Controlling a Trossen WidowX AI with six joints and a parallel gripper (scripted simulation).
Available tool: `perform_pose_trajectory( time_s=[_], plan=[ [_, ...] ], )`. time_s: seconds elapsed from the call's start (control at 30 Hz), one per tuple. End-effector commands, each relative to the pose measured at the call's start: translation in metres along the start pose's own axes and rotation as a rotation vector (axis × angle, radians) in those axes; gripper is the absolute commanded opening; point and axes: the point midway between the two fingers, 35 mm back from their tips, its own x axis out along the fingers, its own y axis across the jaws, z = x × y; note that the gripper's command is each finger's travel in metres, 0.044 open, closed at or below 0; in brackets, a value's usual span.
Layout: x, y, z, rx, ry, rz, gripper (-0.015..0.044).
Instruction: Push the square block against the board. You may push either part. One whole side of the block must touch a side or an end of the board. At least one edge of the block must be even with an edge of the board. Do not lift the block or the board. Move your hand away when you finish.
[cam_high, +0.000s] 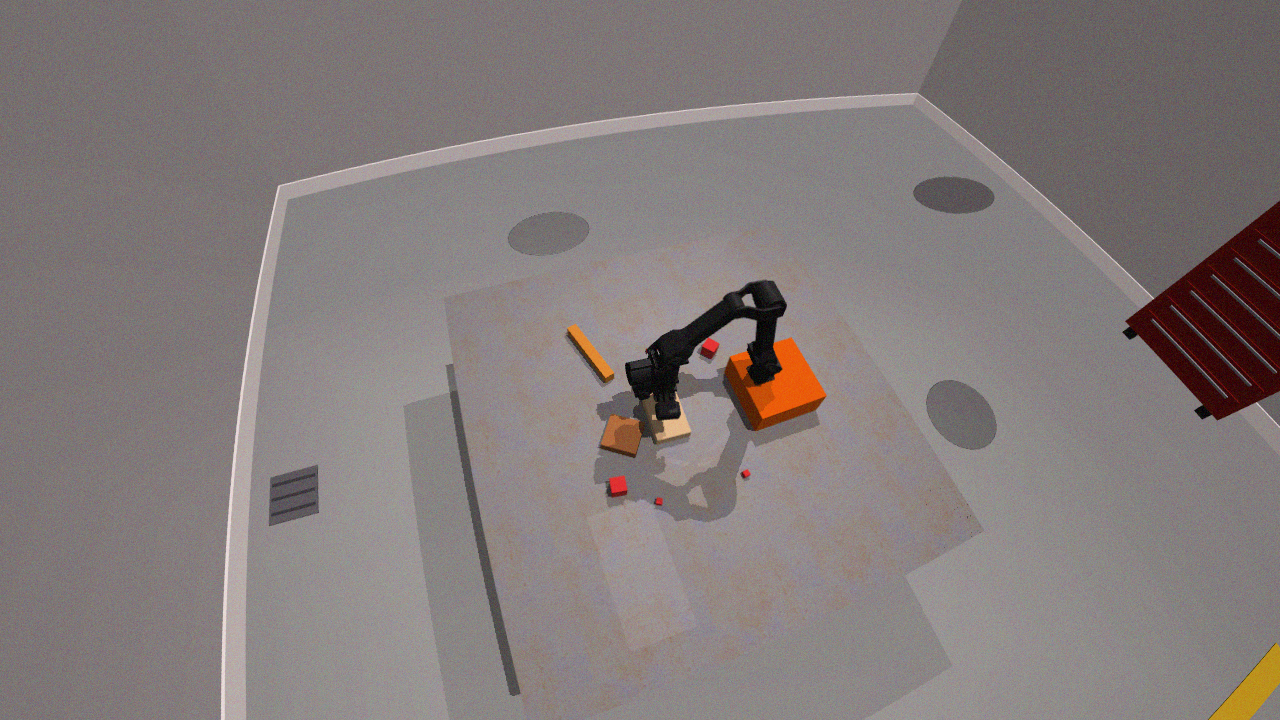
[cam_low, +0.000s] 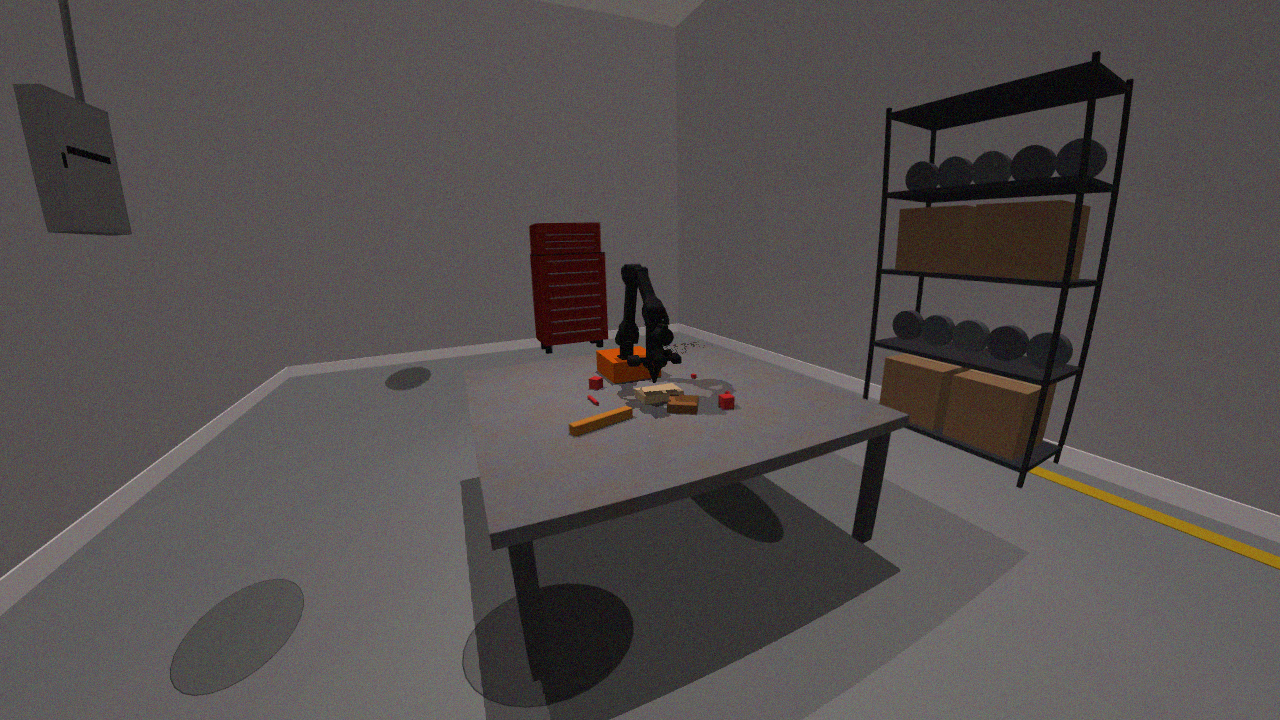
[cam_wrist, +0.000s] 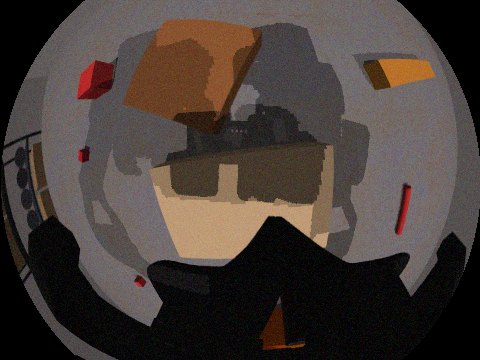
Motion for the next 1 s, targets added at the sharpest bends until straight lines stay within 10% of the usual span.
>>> perform_pose_trajectory(
  time_s=[0.0, 0.97],
  plan=[
    [0.0, -0.008, -0.002, 0.12, 0.002, 0.004, 0.0],
    [0.002, -0.075, -0.022, 1.127, 0.001, -0.001, 0.0]
  ],
)
